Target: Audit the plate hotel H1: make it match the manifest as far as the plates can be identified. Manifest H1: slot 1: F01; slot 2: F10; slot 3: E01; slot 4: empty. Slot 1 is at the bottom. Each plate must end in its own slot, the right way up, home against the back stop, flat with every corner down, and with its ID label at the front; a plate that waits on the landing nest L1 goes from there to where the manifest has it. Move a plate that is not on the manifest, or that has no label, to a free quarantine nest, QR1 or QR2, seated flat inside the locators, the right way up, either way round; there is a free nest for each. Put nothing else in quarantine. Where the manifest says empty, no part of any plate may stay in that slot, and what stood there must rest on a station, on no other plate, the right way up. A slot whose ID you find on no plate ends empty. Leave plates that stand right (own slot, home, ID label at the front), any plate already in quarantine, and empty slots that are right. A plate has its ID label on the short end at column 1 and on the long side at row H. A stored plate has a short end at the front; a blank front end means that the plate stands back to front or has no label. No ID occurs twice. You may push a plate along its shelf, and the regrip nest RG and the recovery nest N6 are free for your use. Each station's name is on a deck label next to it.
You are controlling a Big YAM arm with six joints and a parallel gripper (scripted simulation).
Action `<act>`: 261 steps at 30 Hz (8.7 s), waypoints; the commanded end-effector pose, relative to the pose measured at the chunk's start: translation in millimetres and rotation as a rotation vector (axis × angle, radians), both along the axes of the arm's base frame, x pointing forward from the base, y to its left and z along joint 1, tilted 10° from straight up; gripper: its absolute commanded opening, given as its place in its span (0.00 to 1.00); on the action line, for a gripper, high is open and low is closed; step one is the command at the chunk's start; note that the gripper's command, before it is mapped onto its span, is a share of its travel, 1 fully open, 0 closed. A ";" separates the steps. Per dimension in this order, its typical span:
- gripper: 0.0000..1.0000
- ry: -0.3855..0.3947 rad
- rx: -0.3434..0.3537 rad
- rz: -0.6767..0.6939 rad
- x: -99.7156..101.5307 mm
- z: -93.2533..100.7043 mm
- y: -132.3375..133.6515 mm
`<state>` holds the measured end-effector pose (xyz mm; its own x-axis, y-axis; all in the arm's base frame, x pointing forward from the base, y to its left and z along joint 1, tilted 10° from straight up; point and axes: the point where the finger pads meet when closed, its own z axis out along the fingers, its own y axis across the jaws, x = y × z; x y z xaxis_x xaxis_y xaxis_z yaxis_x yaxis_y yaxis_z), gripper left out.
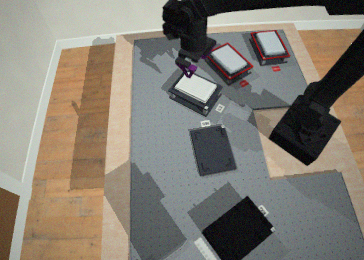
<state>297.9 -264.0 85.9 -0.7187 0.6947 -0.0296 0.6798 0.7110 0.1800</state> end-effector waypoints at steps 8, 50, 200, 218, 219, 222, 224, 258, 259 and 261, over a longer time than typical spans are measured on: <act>1.00 -0.007 -0.008 0.001 10.8 -27.0 4.8; 1.00 -0.006 -0.008 0.001 14.3 -52.0 7.8; 0.86 -0.053 -0.056 -0.003 19.2 -5.9 -15.7; 0.86 -0.055 -0.059 -0.003 11.3 38.4 -19.1; 0.86 -0.055 -0.059 -0.003 10.8 41.2 -19.3; 0.86 -0.055 -0.059 -0.003 9.2 49.4 -19.8; 0.86 -0.055 -0.060 -0.003 8.2 54.9 -20.2; 0.86 -0.006 -0.003 -0.081 -6.3 96.4 13.6; 0.86 -0.006 -0.003 -0.081 -6.3 96.4 13.6; 0.86 -0.006 -0.001 -0.097 -5.4 96.8 16.5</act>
<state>288.7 -258.3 171.7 -0.6770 0.7355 -0.0261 0.7205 0.6695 0.1808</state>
